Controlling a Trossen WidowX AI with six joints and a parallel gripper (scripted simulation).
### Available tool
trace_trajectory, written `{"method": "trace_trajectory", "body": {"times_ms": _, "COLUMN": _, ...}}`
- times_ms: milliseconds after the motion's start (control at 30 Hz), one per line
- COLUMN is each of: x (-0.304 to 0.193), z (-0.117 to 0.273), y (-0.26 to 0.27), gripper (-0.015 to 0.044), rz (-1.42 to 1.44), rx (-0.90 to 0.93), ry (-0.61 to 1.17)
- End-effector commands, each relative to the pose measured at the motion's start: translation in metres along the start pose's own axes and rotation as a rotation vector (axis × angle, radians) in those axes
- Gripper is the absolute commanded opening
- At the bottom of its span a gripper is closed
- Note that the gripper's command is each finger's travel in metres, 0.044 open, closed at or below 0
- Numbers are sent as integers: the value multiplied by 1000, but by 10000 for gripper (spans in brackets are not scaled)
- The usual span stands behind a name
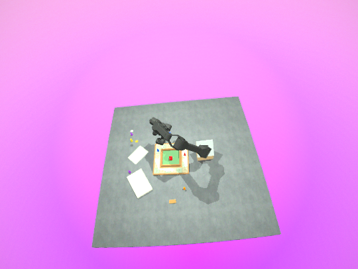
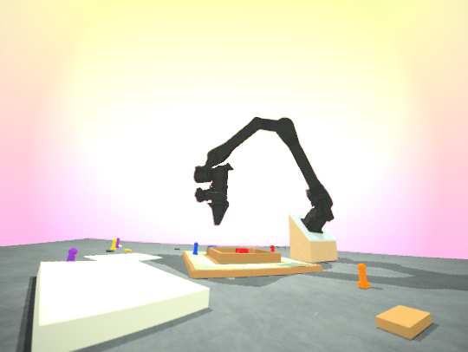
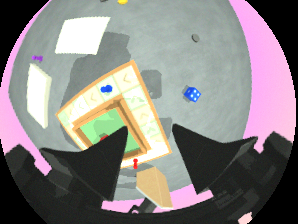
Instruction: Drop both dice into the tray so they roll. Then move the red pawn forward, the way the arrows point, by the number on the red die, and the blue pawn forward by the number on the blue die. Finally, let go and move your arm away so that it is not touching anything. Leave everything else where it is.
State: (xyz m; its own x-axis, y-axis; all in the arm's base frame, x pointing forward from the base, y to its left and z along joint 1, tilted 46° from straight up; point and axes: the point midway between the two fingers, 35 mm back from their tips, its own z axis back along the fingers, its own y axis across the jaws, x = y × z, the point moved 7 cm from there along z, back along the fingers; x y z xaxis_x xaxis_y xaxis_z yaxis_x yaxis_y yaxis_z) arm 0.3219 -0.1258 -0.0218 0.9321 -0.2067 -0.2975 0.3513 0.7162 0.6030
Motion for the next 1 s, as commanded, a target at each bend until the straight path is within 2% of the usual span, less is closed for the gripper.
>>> {"method": "trace_trajectory", "body": {"times_ms": 0, "x": 25, "z": -15, "y": -64, "gripper": 275, "rz": 536, "rx": 16, "ry": -6}}
{"method": "trace_trajectory", "body": {"times_ms": 300, "x": 30, "z": -34, "y": -121, "gripper": 275, "rz": 959, "rx": 33, "ry": -24}}
{"method": "trace_trajectory", "body": {"times_ms": 700, "x": 27, "z": -35, "y": -119, "gripper": 275, "rz": 968, "rx": 34, "ry": -24}}
{"method": "trace_trajectory", "body": {"times_ms": 967, "x": 29, "z": -62, "y": -118, "gripper": 275, "rz": 968, "rx": 35, "ry": -25}}
